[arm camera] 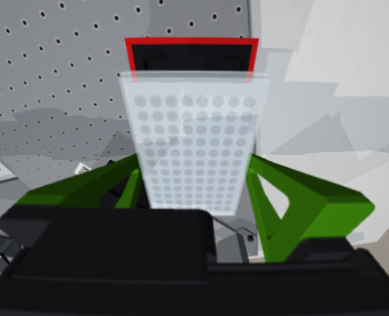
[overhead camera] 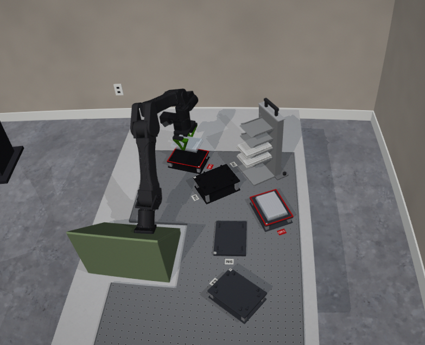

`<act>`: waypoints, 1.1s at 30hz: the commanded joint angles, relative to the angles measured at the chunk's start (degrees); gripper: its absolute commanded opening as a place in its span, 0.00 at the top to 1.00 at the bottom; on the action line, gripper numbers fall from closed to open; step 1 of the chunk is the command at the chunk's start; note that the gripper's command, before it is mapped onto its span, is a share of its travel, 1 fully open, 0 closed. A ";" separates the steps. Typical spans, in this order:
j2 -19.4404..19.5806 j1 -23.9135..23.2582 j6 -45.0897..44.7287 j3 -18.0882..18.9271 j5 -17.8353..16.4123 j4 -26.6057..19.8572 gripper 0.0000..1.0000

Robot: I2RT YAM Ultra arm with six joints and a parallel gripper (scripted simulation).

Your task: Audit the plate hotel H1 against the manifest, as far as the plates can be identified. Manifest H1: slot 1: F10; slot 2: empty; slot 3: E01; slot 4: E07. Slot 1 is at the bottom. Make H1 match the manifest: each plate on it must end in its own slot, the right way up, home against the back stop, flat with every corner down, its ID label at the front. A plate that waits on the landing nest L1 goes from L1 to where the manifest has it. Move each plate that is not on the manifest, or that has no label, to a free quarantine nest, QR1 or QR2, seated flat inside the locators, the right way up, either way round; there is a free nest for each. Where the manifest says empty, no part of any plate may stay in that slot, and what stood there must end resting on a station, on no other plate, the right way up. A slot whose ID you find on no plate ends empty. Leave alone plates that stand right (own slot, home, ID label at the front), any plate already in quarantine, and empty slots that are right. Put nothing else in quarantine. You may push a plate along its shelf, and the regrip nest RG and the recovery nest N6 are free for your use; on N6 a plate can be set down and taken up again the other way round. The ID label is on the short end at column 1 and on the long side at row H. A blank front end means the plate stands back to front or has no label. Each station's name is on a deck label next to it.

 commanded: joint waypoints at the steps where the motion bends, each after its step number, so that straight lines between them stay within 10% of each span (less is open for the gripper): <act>1: -0.66 -0.02 0.05 0.12 -0.02 0.05 0.14; 33: -1.14 0.36 0.33 -0.54 0.23 0.30 0.14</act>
